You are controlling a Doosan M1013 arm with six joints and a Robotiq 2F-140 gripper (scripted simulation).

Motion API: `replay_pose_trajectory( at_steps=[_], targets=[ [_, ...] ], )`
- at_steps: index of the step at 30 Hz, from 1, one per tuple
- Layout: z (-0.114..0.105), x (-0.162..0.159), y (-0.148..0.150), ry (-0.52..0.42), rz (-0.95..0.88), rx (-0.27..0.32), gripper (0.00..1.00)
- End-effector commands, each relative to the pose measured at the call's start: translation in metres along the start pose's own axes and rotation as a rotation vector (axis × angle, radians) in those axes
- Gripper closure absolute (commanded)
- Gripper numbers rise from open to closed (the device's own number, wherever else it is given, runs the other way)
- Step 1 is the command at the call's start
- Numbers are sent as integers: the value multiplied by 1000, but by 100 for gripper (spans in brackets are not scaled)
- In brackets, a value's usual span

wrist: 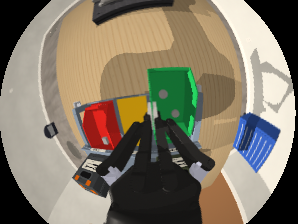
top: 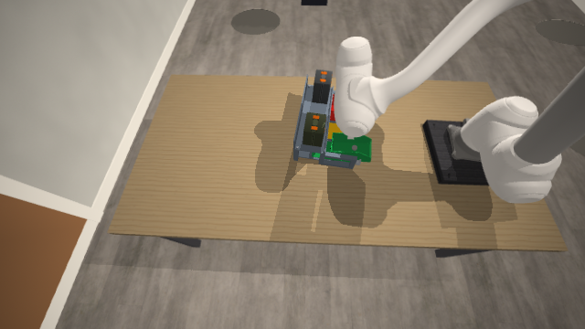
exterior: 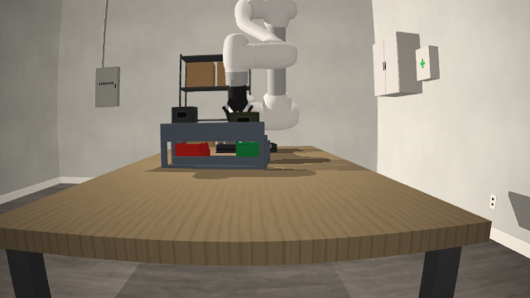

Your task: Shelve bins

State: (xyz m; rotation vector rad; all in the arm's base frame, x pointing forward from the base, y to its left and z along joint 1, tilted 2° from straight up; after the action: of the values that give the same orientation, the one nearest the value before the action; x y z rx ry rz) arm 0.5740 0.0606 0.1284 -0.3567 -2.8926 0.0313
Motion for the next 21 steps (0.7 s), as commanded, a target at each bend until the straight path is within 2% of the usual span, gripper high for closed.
replay_pose_trajectory(
  at_steps=[1, 21],
  targets=[
    [0, -1, 0, -2, 0, -1, 90],
    [-1, -9, 2, -21, 0, -5, 90]
  ],
)
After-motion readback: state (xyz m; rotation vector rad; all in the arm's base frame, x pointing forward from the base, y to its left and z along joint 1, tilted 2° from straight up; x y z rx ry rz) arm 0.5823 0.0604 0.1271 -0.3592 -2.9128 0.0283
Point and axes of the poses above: the point where the finger pads meet when closed, its own z axis out along the fingers, its own y axis across the jaws, x = y × z, the point moved 9 cm from there along -z, back along the fingers, and after that the axes turned 13 degrees about z, right-handed, at the moved point
